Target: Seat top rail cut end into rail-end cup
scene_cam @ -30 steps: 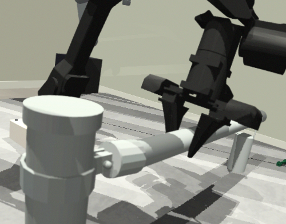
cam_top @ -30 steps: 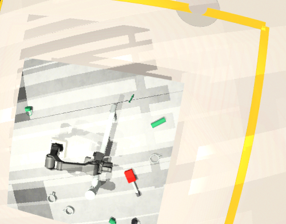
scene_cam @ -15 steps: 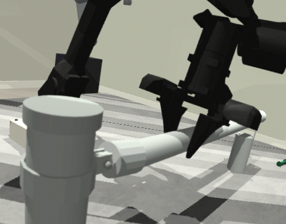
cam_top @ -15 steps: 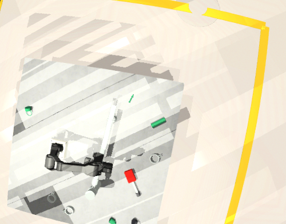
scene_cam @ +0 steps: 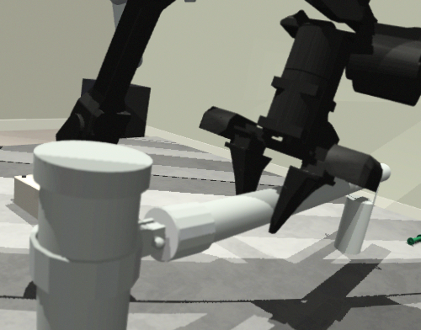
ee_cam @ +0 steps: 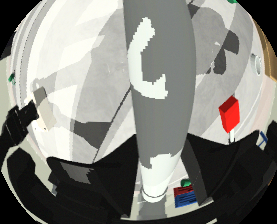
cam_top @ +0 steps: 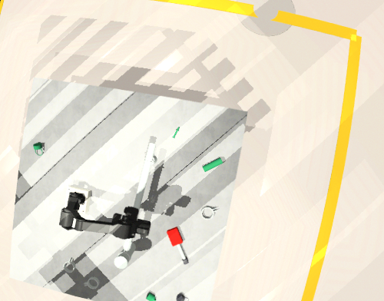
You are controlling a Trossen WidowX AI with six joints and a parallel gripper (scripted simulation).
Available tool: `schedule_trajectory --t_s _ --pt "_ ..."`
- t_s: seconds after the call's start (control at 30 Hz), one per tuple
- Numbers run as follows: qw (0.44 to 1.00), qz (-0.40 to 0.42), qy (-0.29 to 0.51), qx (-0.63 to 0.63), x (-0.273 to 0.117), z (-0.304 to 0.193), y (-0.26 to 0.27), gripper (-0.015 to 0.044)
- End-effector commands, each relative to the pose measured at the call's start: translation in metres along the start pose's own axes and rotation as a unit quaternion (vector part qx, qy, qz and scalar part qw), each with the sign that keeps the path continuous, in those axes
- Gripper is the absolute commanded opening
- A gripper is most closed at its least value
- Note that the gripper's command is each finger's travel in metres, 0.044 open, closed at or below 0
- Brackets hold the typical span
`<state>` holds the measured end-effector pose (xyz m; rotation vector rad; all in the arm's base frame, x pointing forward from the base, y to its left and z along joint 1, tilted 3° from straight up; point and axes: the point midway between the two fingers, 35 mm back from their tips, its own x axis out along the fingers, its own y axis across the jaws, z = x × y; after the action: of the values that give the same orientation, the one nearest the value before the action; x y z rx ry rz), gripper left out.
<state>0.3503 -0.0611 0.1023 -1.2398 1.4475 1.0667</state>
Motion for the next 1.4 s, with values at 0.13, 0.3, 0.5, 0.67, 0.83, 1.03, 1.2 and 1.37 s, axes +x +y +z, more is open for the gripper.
schedule_trajectory --t_s 0.13,0.3,0.5,0.67,0.83,1.03,1.2,1.37 --pt "1.000 -0.003 0.007 0.002 -0.003 -0.009 0.002 0.0000" --pt "1.000 -0.003 0.007 0.002 -0.003 -0.012 0.002 0.0000" --pt "1.000 -0.003 0.007 0.002 -0.003 -0.014 0.003 0.0000" --pt "1.000 0.000 0.000 0.001 0.000 -0.008 0.001 0.0000" --pt "1.000 0.000 0.000 0.001 0.000 -0.008 0.001 0.0000" --pt "1.000 0.000 0.000 0.001 0.000 -0.008 0.001 0.0131" --pt "1.000 0.000 0.000 0.001 0.000 -0.008 0.001 0.0263" --pt "1.000 0.000 -0.001 0.001 -0.012 -0.001 0.000 0.0394"
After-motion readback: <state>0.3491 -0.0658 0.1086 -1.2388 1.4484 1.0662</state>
